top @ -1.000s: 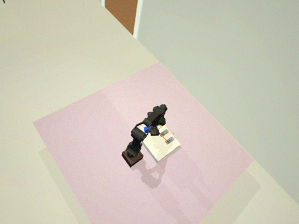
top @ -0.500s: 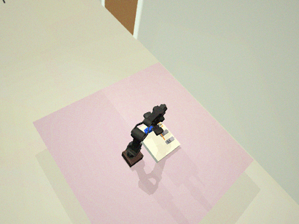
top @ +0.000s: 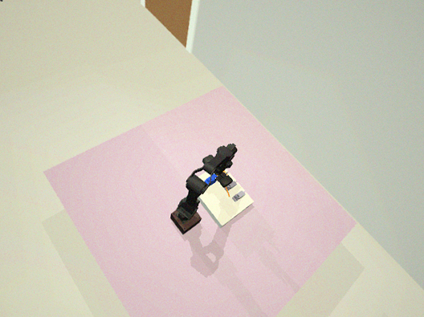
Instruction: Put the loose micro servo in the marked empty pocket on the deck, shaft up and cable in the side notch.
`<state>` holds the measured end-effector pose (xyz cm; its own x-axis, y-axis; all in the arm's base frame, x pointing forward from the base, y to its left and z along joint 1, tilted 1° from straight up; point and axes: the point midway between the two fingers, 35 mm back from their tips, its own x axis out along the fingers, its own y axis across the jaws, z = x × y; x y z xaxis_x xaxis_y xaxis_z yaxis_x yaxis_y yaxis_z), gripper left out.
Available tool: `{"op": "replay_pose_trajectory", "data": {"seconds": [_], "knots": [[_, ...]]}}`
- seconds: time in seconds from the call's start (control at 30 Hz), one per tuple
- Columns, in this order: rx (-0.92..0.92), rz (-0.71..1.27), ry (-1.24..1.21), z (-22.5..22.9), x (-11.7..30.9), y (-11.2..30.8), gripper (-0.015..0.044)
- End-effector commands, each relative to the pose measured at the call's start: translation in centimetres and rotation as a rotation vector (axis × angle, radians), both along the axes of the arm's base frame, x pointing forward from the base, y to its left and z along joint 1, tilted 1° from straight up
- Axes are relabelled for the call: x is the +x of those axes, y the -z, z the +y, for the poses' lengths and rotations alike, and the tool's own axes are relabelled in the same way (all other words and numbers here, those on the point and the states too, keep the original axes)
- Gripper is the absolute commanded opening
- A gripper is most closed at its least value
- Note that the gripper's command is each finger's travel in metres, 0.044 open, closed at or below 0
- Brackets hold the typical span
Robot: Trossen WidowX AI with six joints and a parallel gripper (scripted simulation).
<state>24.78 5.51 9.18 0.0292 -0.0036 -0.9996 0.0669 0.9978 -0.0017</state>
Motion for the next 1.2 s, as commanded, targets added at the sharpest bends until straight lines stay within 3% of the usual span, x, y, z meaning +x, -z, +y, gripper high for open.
{"op": "replay_pose_trajectory", "data": {"seconds": [0.0, 0.63, 1.17], "knots": [[0.0, -0.012, -0.003, -0.1, 2.0, -0.3, 0.0], [-0.001, -0.018, -0.003, -0.6, 9.3, -0.7, 0.0], [-0.001, -0.018, -0.003, -0.6, 9.6, 0.7, 0.0]]}}
